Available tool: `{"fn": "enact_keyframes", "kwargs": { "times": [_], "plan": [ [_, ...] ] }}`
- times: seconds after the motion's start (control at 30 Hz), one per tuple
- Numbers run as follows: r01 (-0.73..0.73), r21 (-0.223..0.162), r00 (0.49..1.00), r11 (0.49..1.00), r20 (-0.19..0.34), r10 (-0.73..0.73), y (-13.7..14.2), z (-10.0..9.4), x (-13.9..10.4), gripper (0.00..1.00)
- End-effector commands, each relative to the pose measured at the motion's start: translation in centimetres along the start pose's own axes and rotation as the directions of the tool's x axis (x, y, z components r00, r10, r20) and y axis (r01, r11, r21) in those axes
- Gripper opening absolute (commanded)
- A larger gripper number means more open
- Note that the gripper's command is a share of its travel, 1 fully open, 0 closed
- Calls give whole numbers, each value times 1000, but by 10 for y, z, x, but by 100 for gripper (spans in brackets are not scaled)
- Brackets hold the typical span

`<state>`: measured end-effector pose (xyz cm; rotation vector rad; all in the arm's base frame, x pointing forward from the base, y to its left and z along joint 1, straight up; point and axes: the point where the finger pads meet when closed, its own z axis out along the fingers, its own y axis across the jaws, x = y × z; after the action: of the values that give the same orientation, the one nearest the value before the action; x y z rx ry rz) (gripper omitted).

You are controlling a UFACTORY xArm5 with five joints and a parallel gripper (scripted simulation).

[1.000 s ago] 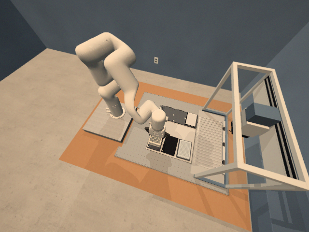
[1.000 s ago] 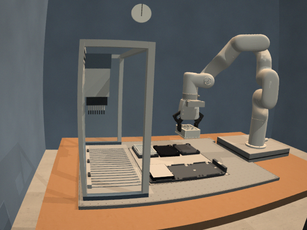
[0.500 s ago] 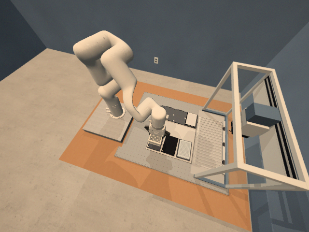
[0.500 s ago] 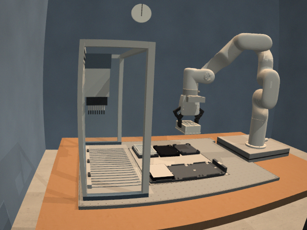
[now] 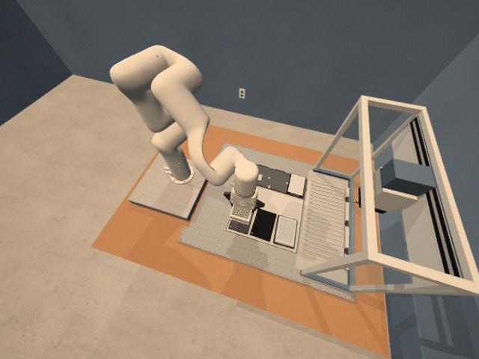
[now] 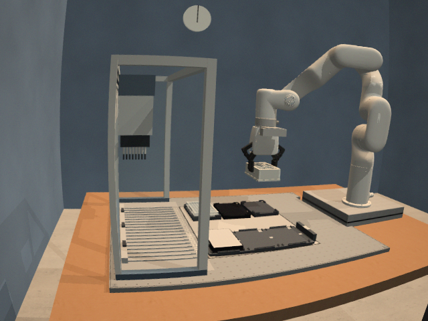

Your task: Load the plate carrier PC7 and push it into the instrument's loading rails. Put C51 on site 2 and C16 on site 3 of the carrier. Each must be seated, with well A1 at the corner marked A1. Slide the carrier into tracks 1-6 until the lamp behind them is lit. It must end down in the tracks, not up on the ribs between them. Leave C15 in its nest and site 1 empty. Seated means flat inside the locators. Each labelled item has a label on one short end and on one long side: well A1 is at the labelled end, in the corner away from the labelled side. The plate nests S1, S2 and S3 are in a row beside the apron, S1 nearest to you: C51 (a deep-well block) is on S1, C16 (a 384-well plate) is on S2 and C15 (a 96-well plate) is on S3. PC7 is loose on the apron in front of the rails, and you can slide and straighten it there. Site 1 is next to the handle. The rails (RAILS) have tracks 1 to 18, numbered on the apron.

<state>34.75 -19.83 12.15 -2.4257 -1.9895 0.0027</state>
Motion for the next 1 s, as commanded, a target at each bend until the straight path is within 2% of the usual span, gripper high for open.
{"fn": "enact_keyframes", "kwargs": {
  "times": [0.0,0.47,0.9,0.97],
  "plan": [
    [0,-4,1000,1000,1,0,1,-9,0,0],
    [0,-4,1000,1000,1,0,1,-13,0,0],
    [-20,-4,1000,1000,1,20,29,-13,58,0],
    [-20,-4,1000,1000,1,20,29,-13,58,0]
  ]
}}
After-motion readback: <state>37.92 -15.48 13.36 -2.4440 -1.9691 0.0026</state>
